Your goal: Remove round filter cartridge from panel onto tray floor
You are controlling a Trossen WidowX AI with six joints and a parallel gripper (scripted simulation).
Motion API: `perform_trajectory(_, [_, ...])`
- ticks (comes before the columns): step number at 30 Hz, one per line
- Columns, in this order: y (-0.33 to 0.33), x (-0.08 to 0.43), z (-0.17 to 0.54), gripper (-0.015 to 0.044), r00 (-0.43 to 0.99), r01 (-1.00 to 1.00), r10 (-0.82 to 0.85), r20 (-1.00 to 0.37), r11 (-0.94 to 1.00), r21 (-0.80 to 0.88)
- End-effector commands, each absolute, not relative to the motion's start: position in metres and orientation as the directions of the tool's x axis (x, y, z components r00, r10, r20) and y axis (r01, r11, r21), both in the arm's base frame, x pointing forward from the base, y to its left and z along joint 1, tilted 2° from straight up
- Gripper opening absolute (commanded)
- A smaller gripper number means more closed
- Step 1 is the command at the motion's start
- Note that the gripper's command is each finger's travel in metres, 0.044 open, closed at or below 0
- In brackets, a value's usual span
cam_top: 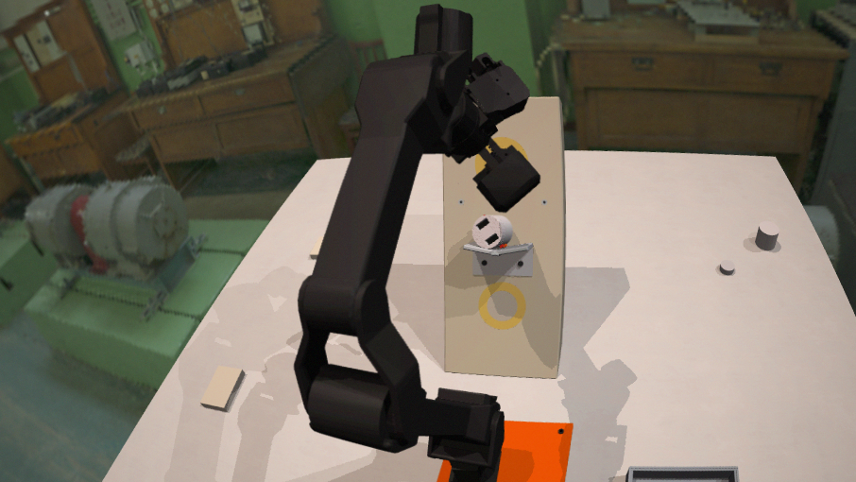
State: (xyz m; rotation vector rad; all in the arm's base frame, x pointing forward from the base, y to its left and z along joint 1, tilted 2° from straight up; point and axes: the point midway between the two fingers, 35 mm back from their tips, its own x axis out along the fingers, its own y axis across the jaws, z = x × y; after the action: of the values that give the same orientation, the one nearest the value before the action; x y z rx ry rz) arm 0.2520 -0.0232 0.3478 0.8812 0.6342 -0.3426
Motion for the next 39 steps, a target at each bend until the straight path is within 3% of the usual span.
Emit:
perform_trajectory(1, [-0.016,0.235,0.289,0.0305,0.596,0.256,-0.011,-0.803,0.950,0.177])
perform_trajectory(5, [-0.013,0.226,0.269,0.0305,0.526,0.068,-0.009,-0.851,0.997,0.031])
perform_trajectory(39, [-0.013,0.244,0.242,0.0305,0.527,0.068,-0.009,-0.850,0.997,0.031])
